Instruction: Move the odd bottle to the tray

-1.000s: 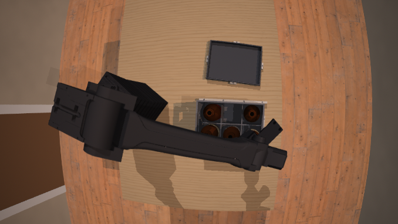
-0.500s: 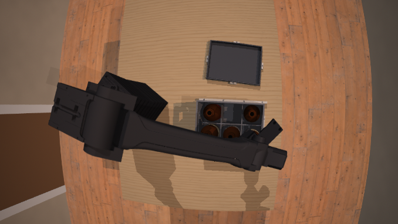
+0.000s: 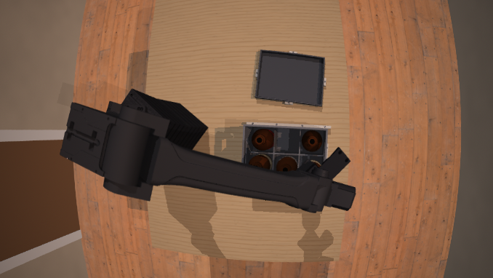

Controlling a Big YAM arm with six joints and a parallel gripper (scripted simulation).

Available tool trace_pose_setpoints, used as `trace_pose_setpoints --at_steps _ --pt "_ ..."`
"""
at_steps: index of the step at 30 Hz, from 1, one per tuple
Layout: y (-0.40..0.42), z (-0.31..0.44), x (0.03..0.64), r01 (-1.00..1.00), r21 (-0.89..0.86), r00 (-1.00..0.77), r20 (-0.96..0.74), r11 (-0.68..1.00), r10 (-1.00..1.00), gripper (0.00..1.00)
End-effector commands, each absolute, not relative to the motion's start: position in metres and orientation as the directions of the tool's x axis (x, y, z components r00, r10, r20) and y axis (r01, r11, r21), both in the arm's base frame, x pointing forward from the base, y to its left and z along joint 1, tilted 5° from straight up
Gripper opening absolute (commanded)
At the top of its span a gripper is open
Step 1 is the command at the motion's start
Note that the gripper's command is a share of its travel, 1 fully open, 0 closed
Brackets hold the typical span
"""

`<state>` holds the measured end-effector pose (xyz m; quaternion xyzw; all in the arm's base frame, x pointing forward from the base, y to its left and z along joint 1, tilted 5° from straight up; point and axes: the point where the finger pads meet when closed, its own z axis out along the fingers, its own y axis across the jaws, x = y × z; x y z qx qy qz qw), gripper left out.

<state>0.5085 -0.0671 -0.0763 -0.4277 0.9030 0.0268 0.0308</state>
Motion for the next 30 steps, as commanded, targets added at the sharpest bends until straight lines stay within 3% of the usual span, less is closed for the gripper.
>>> trace_pose_setpoints --at_steps 1,30 --pt "-0.0800 -0.0522 0.5172 -0.769 -0.011 -0.635 -0.100 0.639 -0.766 0.00" --pt "-0.0780 -0.0551 0.5118 -0.767 -0.002 -0.639 -0.095 0.642 -0.763 0.00"
